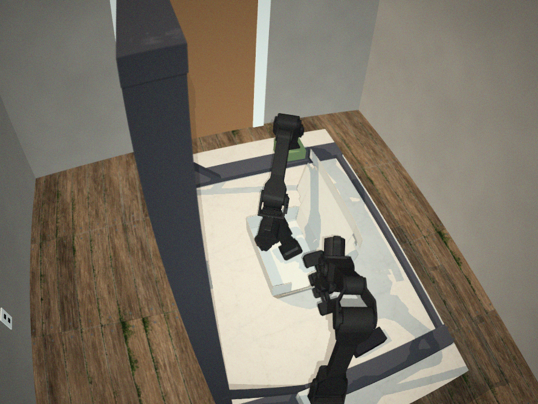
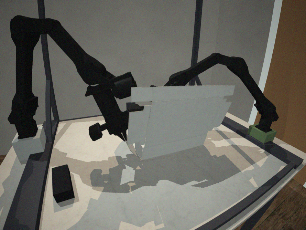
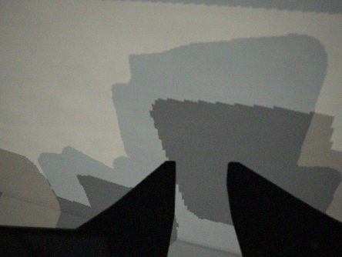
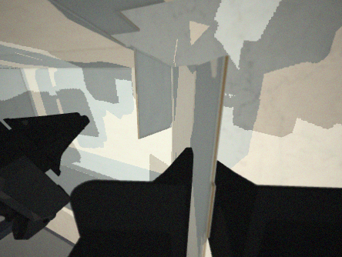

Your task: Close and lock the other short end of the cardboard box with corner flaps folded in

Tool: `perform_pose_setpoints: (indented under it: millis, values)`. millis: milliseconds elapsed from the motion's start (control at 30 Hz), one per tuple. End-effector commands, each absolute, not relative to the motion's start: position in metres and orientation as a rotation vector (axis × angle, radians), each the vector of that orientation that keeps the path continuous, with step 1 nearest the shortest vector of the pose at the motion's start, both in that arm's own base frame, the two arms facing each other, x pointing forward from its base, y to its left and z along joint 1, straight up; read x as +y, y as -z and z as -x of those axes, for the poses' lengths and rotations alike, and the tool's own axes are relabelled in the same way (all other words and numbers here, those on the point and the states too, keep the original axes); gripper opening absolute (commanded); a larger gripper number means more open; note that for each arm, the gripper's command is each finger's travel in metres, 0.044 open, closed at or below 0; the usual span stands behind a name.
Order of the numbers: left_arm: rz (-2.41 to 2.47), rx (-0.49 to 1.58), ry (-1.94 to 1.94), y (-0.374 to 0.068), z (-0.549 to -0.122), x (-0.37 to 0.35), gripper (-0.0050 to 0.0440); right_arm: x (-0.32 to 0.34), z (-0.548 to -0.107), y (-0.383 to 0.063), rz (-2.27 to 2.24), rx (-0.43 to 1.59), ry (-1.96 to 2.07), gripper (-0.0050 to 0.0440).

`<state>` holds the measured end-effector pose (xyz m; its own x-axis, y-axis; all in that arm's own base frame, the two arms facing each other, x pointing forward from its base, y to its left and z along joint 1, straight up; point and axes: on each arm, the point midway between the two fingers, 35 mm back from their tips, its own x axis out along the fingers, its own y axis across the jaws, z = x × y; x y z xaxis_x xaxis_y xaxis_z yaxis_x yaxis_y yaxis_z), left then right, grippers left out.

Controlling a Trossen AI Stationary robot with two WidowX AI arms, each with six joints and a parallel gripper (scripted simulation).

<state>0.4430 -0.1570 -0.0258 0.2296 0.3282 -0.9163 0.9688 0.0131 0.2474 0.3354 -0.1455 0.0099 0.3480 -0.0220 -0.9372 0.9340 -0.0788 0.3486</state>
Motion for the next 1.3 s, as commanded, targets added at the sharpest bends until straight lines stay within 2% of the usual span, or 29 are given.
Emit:
perform_pose_setpoints:
  millis: [0, 1267]
  values:
    - [-1.499, 1.309, 0.851, 0.041, -0.435, -0.156, 0.0104, -0.149, -0.353, -0.036, -1.409, 0.834, 0.953, 0.0003]
    - [-1.498, 1.308, 0.851, 0.042, -0.436, -0.156, 0.0104, -0.151, -0.387, -0.036, -1.410, 0.833, 0.951, 0.0003]
